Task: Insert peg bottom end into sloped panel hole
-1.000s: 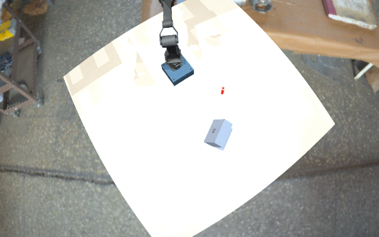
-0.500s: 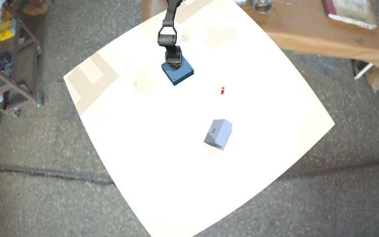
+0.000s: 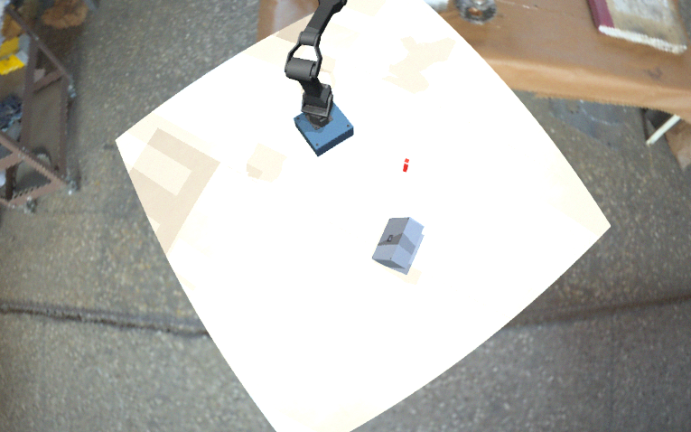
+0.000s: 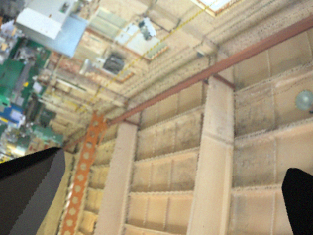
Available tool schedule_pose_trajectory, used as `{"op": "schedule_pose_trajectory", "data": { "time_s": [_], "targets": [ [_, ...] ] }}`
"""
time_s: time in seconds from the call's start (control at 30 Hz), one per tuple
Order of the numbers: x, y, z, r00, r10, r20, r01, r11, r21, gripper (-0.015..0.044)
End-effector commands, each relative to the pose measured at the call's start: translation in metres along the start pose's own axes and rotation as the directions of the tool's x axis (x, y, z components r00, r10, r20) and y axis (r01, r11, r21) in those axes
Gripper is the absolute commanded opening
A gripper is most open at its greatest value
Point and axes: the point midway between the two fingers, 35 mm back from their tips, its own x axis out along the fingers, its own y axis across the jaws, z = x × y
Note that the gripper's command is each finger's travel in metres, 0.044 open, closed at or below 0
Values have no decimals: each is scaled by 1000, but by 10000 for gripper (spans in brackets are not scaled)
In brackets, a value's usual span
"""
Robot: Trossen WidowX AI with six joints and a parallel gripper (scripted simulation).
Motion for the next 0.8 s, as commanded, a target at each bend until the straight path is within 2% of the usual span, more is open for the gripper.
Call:
{"op": "schedule_pose_trajectory", "data": {
  "time_s": [0.0, 0.77],
  "targets": [
    [6, 18, -3, 999, 40, -4, -40, 999, 17, 440],
    [21, 122, -58, 954, 289, -77, -279, 952, 127, 440]
  ]
}}
